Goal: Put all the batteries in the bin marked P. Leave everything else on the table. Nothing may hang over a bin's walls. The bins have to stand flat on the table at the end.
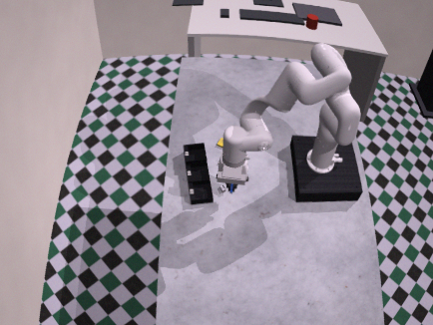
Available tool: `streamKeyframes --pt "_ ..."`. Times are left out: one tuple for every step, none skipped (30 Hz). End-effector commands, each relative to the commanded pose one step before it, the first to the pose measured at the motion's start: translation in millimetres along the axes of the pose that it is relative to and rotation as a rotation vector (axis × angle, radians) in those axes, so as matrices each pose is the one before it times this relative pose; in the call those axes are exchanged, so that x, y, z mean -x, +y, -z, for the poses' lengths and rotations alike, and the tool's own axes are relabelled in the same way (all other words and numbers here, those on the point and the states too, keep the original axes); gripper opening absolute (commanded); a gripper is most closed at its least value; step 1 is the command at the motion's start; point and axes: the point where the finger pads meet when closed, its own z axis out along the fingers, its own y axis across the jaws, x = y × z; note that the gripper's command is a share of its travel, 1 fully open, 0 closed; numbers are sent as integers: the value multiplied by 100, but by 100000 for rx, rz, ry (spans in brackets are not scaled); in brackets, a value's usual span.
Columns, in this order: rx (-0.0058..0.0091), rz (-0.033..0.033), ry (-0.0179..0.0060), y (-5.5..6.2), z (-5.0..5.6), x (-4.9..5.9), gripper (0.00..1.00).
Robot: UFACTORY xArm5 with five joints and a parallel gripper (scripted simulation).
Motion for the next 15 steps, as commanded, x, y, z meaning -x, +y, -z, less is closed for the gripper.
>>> streamKeyframes --pt "246 1 118 99 220 -50 5" --pt "0 0 0 0 3 0 5" --pt "0 0 0 0 2 0 5" --pt "0 0 0 0 1 0 5" --pt "0 0 0 0 0 0 5" --pt "0 0 0 0 0 0 5" --pt "0 0 0 0 0 0 5" --pt "0 0 0 0 0 0 5" --pt "0 0 0 0 0 0 5" --pt "1 0 1 -19 400 2 5" --pt "1 0 0 -7 246 -1 5" --pt "0 0 0 0 0 0 5" --pt "0 0 0 0 0 0 5" --pt "0 0 0 0 1 0 5" --pt "3 0 -3 411 10 439 5"
